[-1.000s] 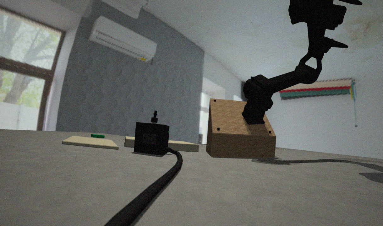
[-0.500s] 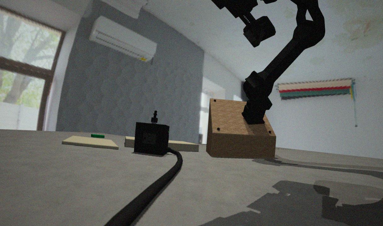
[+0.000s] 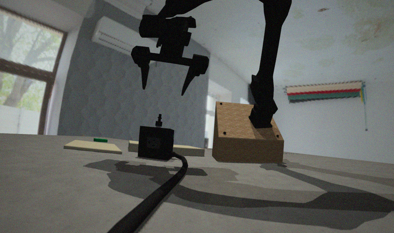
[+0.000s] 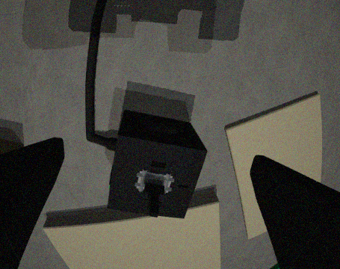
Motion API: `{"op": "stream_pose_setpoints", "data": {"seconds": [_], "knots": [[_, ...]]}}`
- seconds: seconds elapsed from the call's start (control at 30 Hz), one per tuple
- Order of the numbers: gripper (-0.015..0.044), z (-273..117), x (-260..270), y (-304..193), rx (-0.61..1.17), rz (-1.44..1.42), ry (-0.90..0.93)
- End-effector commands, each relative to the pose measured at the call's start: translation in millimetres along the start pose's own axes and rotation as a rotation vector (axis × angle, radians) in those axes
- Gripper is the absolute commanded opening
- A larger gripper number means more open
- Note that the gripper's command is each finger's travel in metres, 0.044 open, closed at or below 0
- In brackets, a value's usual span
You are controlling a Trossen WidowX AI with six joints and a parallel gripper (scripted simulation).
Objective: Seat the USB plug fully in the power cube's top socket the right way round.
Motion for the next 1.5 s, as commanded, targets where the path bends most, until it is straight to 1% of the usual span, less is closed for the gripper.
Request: {"op": "stream_pose_setpoints", "data": {"seconds": [0.0,0.1,0.43,1.43,1.47], "knots": [[0.044,13.7,-19.1,-48.2,0.046,0.12,0.041],[0.044,18.4,-22.7,-67.0,0.057,0.162,0.058],[0.044,21.0,-25.7,-65.1,0.057,0.162,0.058],[0.044,48.6,-24.2,-66.3,0.056,0.162,0.058],[0.0414,47.0,-24.5,-65.5,0.059,0.154,0.057]]}}
Point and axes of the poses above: the point midway between the two fingers, 35 mm back from their tips, its own z axis out along the fingers, its own x axis across the jaws, y = z × x, the point moved 4 cm from there along -z, back along the fingers, and after that the axes turned 14 degrees about z, right-handed, at the moved point
